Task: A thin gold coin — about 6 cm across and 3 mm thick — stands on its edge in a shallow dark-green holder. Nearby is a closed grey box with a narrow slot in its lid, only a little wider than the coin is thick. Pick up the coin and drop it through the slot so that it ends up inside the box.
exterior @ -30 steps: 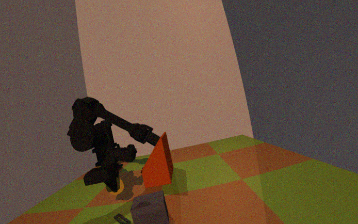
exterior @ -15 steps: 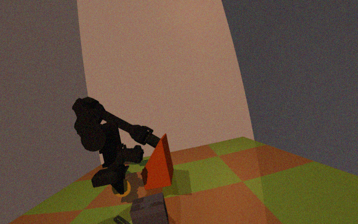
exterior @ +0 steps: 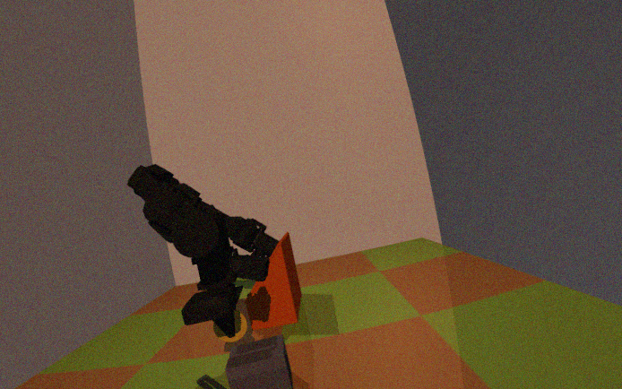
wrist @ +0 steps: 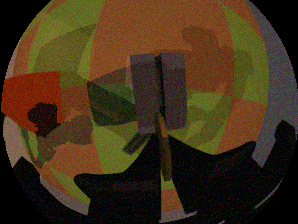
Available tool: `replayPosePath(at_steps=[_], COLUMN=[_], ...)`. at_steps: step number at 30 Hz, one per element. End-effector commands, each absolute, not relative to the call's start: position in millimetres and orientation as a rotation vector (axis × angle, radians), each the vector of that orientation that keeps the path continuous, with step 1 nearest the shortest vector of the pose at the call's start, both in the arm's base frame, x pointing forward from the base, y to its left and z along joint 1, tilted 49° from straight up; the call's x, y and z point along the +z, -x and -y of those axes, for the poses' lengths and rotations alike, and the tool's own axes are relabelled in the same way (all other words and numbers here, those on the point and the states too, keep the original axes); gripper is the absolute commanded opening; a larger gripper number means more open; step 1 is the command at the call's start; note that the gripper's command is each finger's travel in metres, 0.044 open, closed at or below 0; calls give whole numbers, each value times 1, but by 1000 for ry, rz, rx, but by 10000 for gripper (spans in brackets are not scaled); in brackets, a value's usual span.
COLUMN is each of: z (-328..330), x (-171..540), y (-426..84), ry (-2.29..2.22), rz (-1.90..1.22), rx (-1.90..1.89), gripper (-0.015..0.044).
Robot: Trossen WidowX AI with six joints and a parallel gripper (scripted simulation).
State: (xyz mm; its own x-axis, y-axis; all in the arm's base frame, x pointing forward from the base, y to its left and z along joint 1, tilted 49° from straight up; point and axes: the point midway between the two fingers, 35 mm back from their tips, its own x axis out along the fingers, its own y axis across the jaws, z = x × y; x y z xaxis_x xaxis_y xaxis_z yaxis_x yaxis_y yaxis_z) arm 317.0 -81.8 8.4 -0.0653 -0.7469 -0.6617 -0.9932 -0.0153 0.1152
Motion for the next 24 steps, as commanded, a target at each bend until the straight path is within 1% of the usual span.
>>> replayPosePath(at_steps=[1, 10, 24], z=[73, 59, 63], x=[0, -17, -13], y=[-321, -324, -321], ry=[1801, 1802, 1809], rz=[-1855, -1857, -1861], rx=[806, 804, 809], gripper=[0, 0, 0])
